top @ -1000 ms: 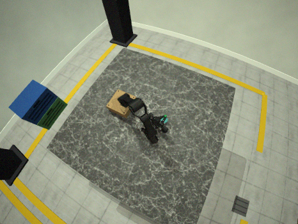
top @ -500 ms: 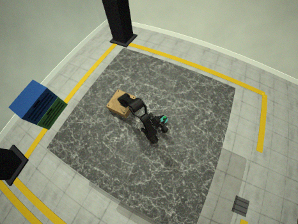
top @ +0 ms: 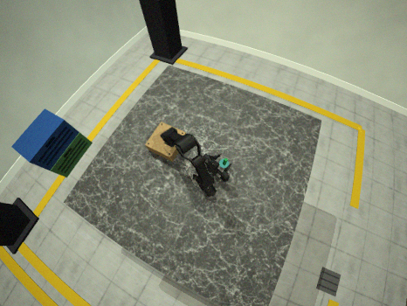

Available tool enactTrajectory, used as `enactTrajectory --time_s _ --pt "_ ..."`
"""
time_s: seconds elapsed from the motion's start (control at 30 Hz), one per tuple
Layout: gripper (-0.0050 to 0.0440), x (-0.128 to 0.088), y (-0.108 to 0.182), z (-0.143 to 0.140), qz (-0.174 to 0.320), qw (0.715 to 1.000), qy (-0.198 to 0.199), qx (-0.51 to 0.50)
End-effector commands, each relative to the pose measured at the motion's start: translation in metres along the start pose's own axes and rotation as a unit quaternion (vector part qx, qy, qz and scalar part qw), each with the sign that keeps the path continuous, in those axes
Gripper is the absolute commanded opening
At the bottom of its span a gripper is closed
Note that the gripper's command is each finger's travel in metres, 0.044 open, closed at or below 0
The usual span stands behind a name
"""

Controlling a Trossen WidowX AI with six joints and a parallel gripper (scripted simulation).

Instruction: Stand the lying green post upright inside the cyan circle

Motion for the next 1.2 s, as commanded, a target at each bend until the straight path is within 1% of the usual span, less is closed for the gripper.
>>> enactTrajectory --time_s 0.0,0.07,0.13,0.27,0.33,0.5,0.63,0.67,0.7,0.77,0.87,0.93,0.97,1.0,1.03,1.1,1.13,1.17 --pt "0.0400 0.000 -0.011 0.001 -0.001 1.000 0.000 -0.009" --pt "0.0400 0.000 -0.011 0.001 -0.001 1.000 0.000 -0.009" --pt "0.0400 -0.004 -0.020 -0.003 -0.002 1.000 0.003 -0.014" --pt "0.0400 -0.012 -0.051 -0.001 -0.007 1.000 0.008 -0.013" --pt "0.0400 -0.014 -0.059 -0.001 -0.009 1.000 0.010 -0.019" --pt "0.0400 -0.018 -0.074 0.003 -0.011 1.000 0.011 -0.011" --pt "0.0400 -0.019 -0.077 0.004 -0.014 1.000 0.011 -0.002" --pt "0.0400 -0.019 -0.080 0.006 -0.014 1.000 0.010 0.009" --pt "0.0400 -0.021 -0.088 0.006 -0.016 1.000 0.013 -0.001" --pt "0.0400 -0.022 -0.094 0.007 -0.018 1.000 0.015 0.001" --pt "0.0400 -0.020 -0.092 0.007 -0.012 1.000 0.006 0.007" --pt "0.0400 -0.013 -0.098 0.008 0.019 0.999 -0.023 0.012" --pt "0.0400 -0.008 -0.102 0.009 0.048 0.998 -0.045 0.022" --pt "0.0400 -0.001 -0.106 0.010 0.086 0.993 -0.071 0.031" --pt "0.0400 0.006 -0.112 0.011 0.134 0.985 -0.097 0.041" --pt "0.0400 0.020 -0.123 0.013 0.195 0.973 -0.118 0.043" --pt "0.0400 0.024 -0.127 0.014 0.224 0.965 -0.127 0.044" --pt "0.0400 0.024 -0.127 0.014 0.224 0.965 -0.127 0.044"
Point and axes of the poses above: the point midway between the two fingers, 35 mm back from their tips, its own x axis out along the fingers, its own z axis across the jaws, y = z × x, the point moved 7 cm from there along -x, back along the fingers, and after that the axes turned 8 degrees about x, right-handed, at the moved point
